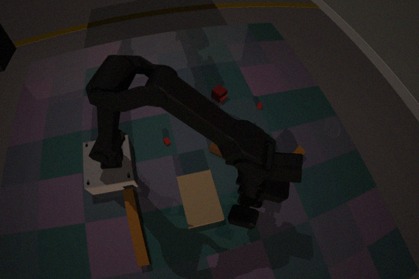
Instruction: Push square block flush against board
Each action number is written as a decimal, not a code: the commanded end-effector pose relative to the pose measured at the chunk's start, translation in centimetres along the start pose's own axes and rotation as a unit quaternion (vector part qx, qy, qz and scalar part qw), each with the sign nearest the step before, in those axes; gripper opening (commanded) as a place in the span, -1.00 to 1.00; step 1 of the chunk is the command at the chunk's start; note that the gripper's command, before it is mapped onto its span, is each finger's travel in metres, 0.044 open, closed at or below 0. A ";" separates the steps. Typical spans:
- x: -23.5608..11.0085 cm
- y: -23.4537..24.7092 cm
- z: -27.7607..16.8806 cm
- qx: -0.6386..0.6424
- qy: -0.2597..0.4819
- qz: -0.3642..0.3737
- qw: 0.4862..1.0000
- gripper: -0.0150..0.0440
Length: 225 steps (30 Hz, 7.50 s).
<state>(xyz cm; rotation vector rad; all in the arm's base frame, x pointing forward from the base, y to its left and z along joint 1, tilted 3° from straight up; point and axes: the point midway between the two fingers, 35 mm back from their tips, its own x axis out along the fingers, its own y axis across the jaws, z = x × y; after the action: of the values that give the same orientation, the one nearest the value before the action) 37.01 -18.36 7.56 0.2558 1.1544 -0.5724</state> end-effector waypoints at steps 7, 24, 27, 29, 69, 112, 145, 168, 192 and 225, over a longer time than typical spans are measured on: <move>-0.8 6.6 -1.1 -0.156 0.023 0.041 0.987 -0.49; -3.4 17.0 -5.5 -0.409 0.048 0.109 0.905 -0.49; -3.9 18.5 -6.5 -0.449 0.052 0.119 0.884 -0.49; -4.3 19.5 -7.2 -0.476 0.055 0.125 0.869 -0.49; -2.0 26.0 -14.9 -0.659 0.074 0.166 0.730 -0.49; -1.6 23.0 -15.0 -0.659 0.075 0.165 0.730 -0.49; -1.2 20.6 -15.0 -0.659 0.076 0.164 0.730 -0.49; -0.9 19.0 -15.0 -0.660 0.076 0.163 0.730 -0.49; -0.6 17.3 -14.9 -0.660 0.077 0.162 0.730 -0.49; -0.5 17.3 -14.5 -0.660 0.076 0.162 0.730 -0.49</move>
<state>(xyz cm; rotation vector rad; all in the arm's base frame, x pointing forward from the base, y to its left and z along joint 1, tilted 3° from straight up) 34.63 2.64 0.65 -0.7438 1.3735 0.6753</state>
